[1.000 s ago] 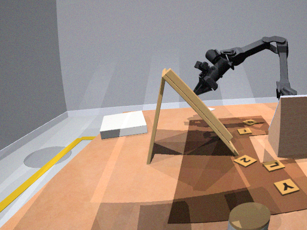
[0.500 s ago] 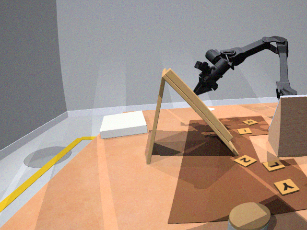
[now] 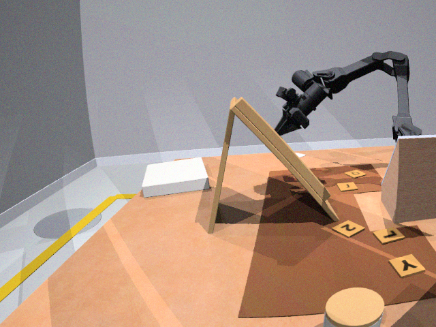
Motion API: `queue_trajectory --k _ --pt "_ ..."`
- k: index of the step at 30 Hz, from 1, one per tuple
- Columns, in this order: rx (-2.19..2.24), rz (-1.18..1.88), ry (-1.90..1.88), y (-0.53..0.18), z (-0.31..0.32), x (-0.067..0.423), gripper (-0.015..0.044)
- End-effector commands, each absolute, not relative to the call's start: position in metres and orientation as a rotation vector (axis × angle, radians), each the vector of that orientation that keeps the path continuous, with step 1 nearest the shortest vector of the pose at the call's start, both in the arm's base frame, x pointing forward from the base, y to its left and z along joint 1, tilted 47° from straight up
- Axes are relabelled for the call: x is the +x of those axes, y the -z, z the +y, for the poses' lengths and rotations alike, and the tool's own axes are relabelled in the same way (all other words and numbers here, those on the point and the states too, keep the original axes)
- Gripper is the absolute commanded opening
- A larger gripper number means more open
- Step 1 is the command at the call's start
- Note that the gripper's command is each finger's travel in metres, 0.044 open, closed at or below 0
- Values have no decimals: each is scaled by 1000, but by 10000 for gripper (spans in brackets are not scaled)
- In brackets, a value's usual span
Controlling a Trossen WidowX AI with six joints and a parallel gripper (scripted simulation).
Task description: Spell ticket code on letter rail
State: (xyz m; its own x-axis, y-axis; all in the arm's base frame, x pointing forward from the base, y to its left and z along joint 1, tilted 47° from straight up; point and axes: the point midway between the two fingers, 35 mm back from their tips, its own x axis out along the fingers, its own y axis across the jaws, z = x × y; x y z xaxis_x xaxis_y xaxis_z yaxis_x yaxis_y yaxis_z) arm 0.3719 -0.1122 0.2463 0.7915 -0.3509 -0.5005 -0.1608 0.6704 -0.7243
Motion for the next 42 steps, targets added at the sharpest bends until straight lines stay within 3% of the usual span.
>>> queue_trajectory --k 1,42 --pt "-847 662 114 -248 -112 373 0" --pt "-847 663 113 -234 -103 369 0"
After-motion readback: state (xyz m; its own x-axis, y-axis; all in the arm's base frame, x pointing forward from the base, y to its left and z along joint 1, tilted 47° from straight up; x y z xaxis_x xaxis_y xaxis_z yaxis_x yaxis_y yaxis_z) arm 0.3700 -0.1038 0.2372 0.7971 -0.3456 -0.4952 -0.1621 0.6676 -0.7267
